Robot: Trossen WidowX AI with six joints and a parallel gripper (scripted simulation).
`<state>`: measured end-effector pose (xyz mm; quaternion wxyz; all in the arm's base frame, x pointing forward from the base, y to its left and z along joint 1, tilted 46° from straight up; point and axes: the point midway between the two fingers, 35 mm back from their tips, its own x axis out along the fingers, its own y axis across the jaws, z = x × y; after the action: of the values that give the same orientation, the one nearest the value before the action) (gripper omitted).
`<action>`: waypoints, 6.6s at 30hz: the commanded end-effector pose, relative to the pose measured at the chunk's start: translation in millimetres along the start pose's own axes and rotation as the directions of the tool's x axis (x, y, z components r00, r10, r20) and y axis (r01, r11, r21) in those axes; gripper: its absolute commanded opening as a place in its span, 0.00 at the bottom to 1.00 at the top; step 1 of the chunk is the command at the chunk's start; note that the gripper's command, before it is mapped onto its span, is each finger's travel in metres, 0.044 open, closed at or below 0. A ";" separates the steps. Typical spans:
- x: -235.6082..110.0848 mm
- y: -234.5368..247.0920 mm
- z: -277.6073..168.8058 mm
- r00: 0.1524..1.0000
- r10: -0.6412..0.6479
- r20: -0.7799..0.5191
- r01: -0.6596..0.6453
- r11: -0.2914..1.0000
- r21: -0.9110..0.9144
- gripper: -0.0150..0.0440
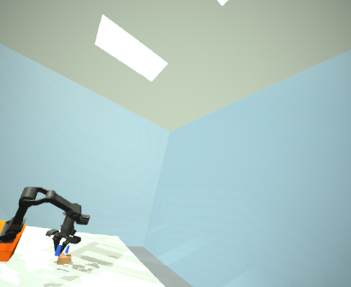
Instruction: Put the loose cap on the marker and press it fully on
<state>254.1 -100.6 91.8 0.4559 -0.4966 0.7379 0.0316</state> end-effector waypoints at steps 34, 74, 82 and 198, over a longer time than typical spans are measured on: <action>-43.7 10.5 109.3 1.000 0.002 0.002 -0.002 1.000 0.005 0.25; 8.2 10.7 111.2 1.000 0.000 0.000 0.000 1.000 0.005 0.25; 13.6 10.8 110.7 1.000 0.000 -0.001 0.000 1.000 0.005 0.25; -106.5 13.7 112.7 1.000 -0.001 0.010 -0.008 0.558 0.830 0.48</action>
<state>325.9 36.1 94.3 0.6399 -0.2242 0.6640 -0.3152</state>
